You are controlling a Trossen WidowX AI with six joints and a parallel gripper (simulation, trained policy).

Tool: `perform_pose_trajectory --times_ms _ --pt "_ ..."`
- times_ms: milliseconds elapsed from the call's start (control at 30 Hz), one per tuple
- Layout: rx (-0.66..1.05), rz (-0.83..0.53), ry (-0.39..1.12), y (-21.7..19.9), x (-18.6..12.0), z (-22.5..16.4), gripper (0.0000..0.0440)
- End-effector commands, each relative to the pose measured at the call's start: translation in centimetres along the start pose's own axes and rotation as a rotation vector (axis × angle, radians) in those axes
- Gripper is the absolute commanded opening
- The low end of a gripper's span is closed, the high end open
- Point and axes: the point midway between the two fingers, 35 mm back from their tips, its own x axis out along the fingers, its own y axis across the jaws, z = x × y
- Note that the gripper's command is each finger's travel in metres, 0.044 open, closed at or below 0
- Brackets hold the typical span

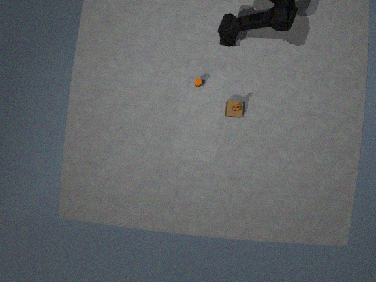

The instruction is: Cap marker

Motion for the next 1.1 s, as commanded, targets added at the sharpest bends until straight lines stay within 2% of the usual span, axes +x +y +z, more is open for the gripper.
perform_pose_trajectory --times_ms 0,200,1067 --pt "0.011 0.003 -0.001 0.1 0.0 0.0 0.0376" --pt "0.083 0.012 -0.007 0.5 0.3 -0.3 0.0242" --pt "0.304 0.052 -0.083 1.8 1.4 0.3 0.0310"
